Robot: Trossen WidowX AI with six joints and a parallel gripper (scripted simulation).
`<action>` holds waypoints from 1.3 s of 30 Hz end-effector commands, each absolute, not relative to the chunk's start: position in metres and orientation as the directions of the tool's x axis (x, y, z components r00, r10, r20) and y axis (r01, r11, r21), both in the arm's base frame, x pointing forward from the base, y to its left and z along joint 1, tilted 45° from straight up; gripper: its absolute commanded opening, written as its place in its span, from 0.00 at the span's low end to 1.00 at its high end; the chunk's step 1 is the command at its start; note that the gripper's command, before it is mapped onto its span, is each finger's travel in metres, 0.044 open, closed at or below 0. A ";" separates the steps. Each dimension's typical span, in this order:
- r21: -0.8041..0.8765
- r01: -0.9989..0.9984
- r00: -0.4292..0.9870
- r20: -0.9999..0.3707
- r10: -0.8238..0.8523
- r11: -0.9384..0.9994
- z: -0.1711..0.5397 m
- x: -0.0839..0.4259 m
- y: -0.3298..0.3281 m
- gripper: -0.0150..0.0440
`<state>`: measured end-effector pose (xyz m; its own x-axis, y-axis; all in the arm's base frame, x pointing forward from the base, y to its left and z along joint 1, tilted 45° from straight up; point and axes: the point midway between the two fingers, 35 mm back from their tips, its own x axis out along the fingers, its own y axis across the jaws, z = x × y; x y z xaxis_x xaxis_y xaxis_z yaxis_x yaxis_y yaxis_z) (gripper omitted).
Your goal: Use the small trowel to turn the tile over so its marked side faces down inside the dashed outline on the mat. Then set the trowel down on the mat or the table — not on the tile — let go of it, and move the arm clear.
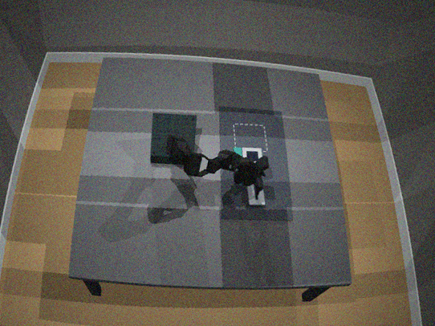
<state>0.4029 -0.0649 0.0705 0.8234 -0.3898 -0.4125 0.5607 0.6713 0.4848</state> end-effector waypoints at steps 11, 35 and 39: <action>0.483 0.554 0.827 -0.413 -0.381 0.678 0.056 0.402 -0.049 0.25; 0.511 0.557 0.825 -0.436 -0.361 0.655 0.041 0.399 -0.029 0.25; 0.538 0.560 0.822 -0.458 -0.340 0.630 0.049 0.397 -0.020 0.25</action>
<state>0.3938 -0.0313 0.0382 0.8065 -0.3724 -0.4593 0.5816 0.6395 0.5027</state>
